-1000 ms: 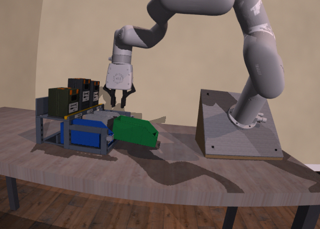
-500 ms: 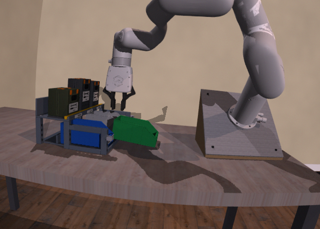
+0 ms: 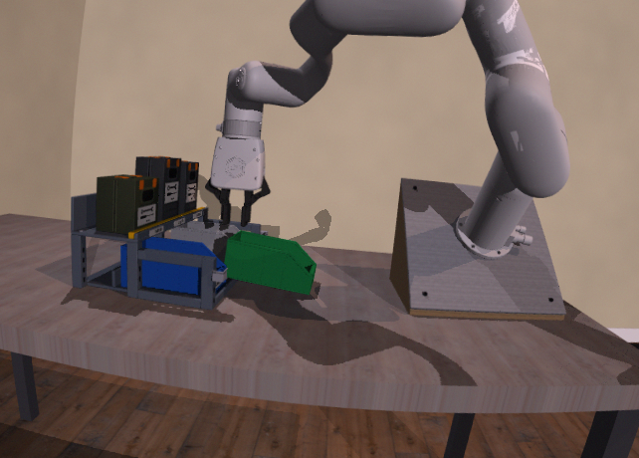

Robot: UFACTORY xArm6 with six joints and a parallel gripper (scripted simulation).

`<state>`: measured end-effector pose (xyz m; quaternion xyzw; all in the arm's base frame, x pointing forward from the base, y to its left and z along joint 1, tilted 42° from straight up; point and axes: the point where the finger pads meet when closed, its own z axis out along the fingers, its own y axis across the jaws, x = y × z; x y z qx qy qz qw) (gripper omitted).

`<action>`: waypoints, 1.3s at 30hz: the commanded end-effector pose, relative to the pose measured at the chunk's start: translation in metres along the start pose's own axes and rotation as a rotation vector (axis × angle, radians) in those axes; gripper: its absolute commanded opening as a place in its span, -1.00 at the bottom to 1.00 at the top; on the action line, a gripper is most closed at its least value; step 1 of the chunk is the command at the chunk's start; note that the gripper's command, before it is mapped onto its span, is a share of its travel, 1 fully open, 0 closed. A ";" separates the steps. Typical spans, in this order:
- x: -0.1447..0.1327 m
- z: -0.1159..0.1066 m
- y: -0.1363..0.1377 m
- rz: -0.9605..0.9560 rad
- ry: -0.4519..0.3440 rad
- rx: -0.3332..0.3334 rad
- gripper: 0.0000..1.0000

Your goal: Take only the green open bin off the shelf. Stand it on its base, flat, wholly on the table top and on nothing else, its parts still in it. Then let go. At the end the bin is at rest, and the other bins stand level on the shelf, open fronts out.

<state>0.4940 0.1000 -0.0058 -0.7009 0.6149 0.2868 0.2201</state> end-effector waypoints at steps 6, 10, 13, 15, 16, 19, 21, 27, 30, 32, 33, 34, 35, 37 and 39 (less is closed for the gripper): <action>0.000 0.000 -0.001 -0.001 0.001 0.004 -0.35; 0.000 0.008 -0.001 -0.001 0.001 0.004 -0.35; 0.000 0.008 -0.001 -0.001 0.001 0.004 -0.35; 0.000 0.008 -0.001 -0.001 0.001 0.004 -0.35; 0.000 0.008 -0.001 -0.001 0.001 0.004 -0.35; 0.000 0.008 -0.001 -0.001 0.001 0.004 -0.35; 0.000 0.008 -0.001 -0.001 0.001 0.004 -0.35; 0.000 0.018 -0.001 -0.001 0.001 0.004 -0.35; 0.000 0.018 -0.001 -0.001 0.001 0.004 -0.35; 0.000 0.018 -0.001 -0.001 0.001 0.004 -0.35; 0.000 0.018 -0.001 -0.001 0.001 0.004 -0.35; 0.000 0.018 -0.001 -0.001 0.001 0.004 -0.35; 0.000 0.018 -0.001 -0.001 0.001 0.004 -0.35; 0.000 0.018 -0.001 -0.001 0.001 0.004 -0.35; 0.000 0.018 -0.001 -0.001 0.001 0.004 -0.35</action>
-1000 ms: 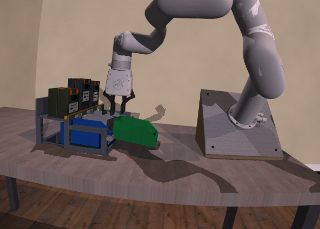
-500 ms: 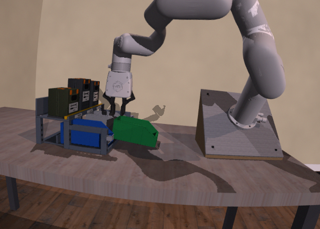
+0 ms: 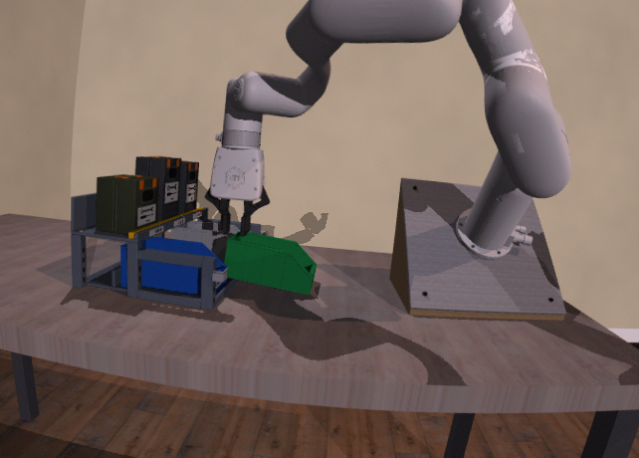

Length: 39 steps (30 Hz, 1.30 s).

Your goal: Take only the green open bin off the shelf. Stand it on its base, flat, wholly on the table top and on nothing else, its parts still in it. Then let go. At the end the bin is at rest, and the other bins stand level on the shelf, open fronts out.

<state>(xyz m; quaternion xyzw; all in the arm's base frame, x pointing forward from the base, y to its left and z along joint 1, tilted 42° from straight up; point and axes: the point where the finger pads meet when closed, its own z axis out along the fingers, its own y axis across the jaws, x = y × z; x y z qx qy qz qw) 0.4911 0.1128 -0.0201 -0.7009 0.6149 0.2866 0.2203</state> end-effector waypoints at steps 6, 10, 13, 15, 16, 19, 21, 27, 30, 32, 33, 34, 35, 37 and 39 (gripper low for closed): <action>0.000 0.008 -0.001 -0.001 0.001 0.003 -0.35; 0.000 0.008 -0.001 -0.001 0.001 0.003 -0.35; 0.000 0.008 -0.001 -0.001 0.001 0.003 -0.35; 0.000 0.008 -0.001 -0.001 0.001 0.003 -0.35; 0.000 0.008 -0.001 -0.001 0.001 0.003 -0.35; 0.000 0.012 -0.001 -0.001 0.001 0.004 -0.35; 0.000 0.016 -0.001 -0.001 0.001 0.003 -0.35; 0.000 0.018 -0.001 -0.001 0.001 0.003 -0.35; 0.000 0.018 -0.001 -0.001 0.001 0.003 -0.35; 0.000 0.018 -0.001 -0.001 0.001 0.003 -0.35; 0.000 0.018 -0.001 -0.001 0.001 0.003 -0.35; 0.000 0.018 -0.001 -0.001 0.001 0.003 -0.35; 0.000 0.019 -0.001 -0.001 0.001 0.004 -0.35; 0.000 0.020 0.000 -0.001 0.001 0.004 -0.35; 0.000 0.021 0.000 -0.001 0.001 0.003 -0.35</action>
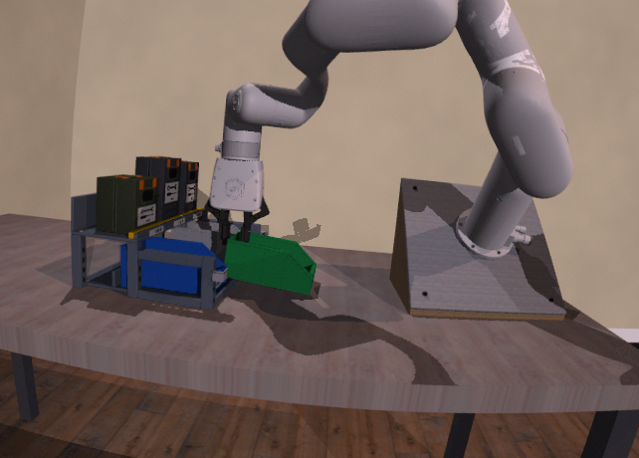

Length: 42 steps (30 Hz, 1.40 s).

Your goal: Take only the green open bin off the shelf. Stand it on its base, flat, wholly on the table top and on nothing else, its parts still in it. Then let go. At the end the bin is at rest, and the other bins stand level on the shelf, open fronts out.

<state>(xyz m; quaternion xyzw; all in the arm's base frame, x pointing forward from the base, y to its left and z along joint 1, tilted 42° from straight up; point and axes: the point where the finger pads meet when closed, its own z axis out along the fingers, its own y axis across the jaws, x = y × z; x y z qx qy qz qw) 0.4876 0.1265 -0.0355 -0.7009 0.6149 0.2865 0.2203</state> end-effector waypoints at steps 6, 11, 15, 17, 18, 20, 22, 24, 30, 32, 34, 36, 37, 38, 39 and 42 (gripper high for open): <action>0.000 0.000 -0.001 -0.001 0.001 0.003 -0.35; 0.000 0.000 -0.001 -0.001 0.001 0.003 -0.35; 0.000 0.000 -0.001 -0.001 0.001 0.003 -1.00; 0.000 0.000 -0.001 -0.001 0.001 0.003 -1.00; 0.000 0.000 -0.001 -0.001 0.001 0.003 -1.00; 0.000 0.000 -0.001 -0.001 0.001 0.003 -1.00; 0.000 0.000 -0.001 -0.001 0.001 0.003 -1.00; 0.000 0.000 -0.001 -0.001 0.001 0.003 -1.00; 0.000 0.000 -0.001 -0.001 0.001 0.003 -1.00; 0.000 0.000 -0.001 -0.001 0.001 0.003 -1.00; 0.000 0.000 -0.001 -0.001 0.001 0.003 -1.00; 0.000 0.000 -0.001 -0.001 0.001 0.003 -1.00; 0.000 0.000 -0.001 -0.001 0.001 0.003 -1.00; 0.000 0.000 -0.001 -0.001 0.001 0.003 -1.00; 0.000 0.000 -0.001 -0.001 0.001 0.003 -1.00; 0.000 0.000 -0.001 -0.001 0.001 0.003 -1.00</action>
